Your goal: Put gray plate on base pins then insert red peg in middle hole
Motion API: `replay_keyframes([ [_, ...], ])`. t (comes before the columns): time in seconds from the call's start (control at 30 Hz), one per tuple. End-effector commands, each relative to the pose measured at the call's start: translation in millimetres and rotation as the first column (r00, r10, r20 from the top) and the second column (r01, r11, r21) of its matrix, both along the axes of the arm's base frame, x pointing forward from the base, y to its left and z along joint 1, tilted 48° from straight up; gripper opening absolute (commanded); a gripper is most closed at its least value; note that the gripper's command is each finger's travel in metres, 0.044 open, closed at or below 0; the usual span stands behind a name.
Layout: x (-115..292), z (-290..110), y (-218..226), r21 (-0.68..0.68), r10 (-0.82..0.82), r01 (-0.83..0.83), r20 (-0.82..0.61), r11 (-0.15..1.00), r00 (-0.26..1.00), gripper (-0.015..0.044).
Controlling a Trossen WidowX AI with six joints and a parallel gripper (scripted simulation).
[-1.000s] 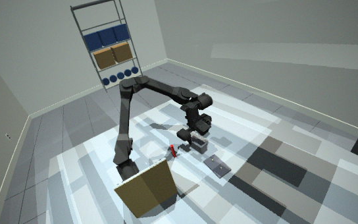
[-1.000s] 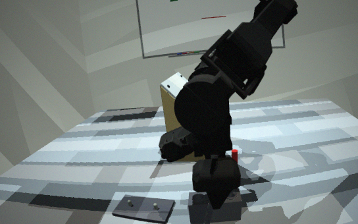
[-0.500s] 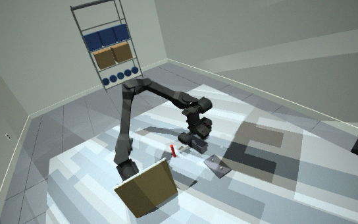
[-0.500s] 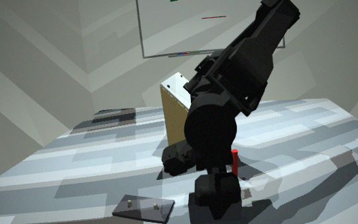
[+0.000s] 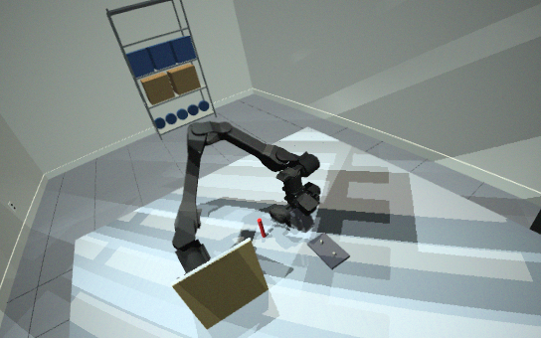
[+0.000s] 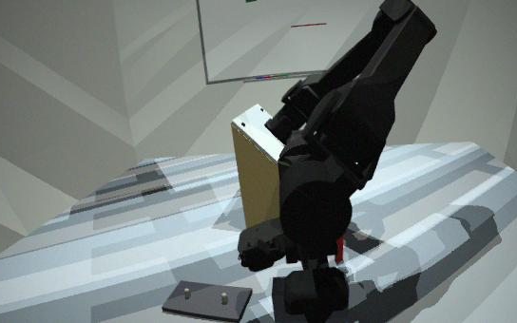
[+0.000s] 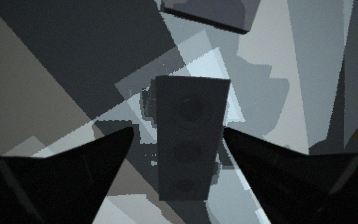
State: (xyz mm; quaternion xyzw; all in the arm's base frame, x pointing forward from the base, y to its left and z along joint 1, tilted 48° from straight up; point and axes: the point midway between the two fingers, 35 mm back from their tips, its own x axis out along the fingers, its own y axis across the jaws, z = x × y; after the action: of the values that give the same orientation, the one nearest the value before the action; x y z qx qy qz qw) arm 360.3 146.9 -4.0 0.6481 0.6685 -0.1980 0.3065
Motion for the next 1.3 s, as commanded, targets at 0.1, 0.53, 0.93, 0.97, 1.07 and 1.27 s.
replay_keyframes([
  [0.1,-3.1,-7.8,2.9,-0.004,-0.003,0.003,-0.016,1.000,1.000,0.0361],
  [0.53,-3.1,-7.8,2.9,-0.004,-0.003,0.003,-0.016,1.000,1.000,0.0118],
  [0.93,4.7,1.5,-13.3,-0.004,0.000,0.000,0.031,1.000,1.000,0.0000],
  [0.97,5.0,2.7,-14.9,-0.005,0.000,0.000,0.030,1.000,1.000,0.0000],
  [1.07,6.3,7.6,-21.6,-0.008,0.000,0.000,0.027,1.000,1.000,0.0000],
  [1.27,8.2,18.5,-35.8,-0.013,-0.001,0.001,0.020,1.000,1.000,0.0000],
])
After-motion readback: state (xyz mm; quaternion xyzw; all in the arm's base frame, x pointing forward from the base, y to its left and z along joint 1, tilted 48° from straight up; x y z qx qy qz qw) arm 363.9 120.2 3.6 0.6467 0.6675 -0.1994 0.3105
